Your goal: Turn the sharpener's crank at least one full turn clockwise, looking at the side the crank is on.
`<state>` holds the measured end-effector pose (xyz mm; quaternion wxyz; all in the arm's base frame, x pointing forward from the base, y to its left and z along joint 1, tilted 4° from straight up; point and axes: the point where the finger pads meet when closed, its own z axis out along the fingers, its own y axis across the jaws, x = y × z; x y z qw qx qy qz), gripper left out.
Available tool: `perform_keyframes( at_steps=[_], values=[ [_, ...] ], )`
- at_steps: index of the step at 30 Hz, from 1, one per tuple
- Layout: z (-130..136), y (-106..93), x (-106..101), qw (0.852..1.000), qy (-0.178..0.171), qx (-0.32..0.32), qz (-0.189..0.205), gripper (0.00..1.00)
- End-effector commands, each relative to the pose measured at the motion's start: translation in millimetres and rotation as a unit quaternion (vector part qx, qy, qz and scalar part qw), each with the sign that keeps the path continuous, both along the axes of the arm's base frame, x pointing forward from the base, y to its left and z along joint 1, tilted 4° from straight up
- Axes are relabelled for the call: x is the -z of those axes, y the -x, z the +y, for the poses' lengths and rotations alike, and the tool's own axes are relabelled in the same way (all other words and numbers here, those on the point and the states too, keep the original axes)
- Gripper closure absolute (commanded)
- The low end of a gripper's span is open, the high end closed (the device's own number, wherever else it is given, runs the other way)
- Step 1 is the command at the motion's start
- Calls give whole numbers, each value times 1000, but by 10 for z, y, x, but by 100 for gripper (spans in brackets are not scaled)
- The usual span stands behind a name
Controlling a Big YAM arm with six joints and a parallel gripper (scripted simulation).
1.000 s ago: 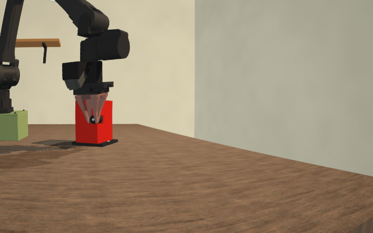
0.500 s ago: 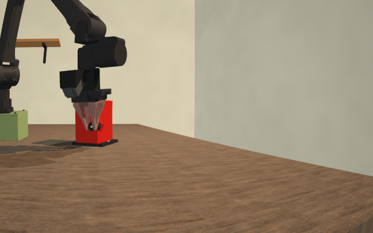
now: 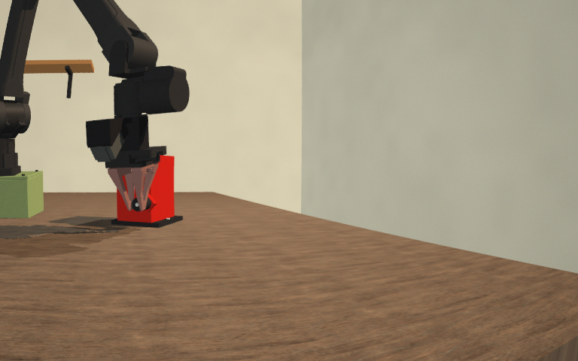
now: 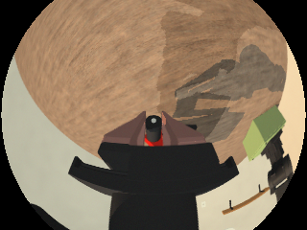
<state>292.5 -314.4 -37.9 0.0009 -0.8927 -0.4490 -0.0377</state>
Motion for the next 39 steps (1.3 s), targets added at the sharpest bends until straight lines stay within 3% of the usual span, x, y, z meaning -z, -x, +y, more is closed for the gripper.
perform_keyframes(
  at_steps=[1,39],
  values=[
    [11,117,141,1000,-8,2,9,85],
    [265,466,88,1000,-1,2,2,85]
  ],
)
